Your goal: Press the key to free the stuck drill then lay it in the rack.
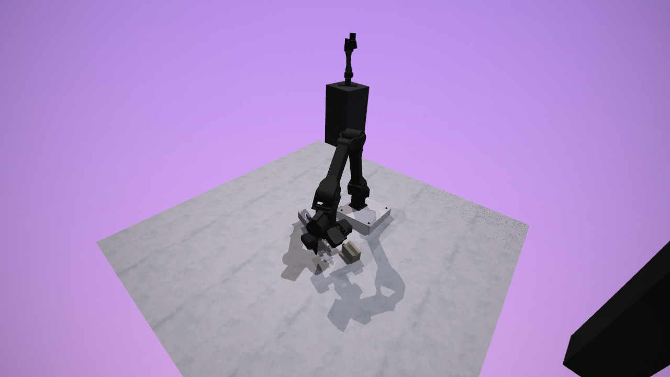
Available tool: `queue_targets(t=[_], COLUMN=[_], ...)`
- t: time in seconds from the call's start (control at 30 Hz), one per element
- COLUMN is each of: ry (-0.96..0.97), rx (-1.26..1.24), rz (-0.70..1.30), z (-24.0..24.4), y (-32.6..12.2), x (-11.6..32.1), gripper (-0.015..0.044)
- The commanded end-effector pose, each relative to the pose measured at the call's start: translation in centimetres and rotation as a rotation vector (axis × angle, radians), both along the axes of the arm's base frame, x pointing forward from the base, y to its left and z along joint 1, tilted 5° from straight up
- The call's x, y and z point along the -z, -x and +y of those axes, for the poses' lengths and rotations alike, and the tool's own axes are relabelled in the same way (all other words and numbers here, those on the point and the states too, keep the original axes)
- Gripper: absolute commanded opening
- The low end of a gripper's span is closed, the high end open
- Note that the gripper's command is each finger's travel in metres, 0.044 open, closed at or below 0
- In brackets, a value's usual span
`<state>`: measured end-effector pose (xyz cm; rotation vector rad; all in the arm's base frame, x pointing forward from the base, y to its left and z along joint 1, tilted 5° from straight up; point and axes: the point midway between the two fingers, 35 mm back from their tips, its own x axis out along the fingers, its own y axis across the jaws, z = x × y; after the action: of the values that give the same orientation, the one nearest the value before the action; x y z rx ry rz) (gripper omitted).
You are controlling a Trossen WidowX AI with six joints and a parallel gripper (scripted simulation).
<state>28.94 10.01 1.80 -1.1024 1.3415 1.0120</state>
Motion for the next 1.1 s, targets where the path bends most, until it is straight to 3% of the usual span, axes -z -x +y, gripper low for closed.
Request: queue_targets(t=[0.0, 0.3, 0.83, 1.07], ry=[0.003, 0.003, 0.002, 0.002], rx=[-0.004, -0.004, 0.001, 0.001], rz=[0.015, 0.015, 0.006, 0.006], z=[-0.33, -0.42, -0.37, -0.37], y=[0.31, 0.35, 0.21, 0.21], x=[1.08, 1.30, 0.96, 0.96], gripper=[0.0440, 0.0440, 0.0020, 0.0000])
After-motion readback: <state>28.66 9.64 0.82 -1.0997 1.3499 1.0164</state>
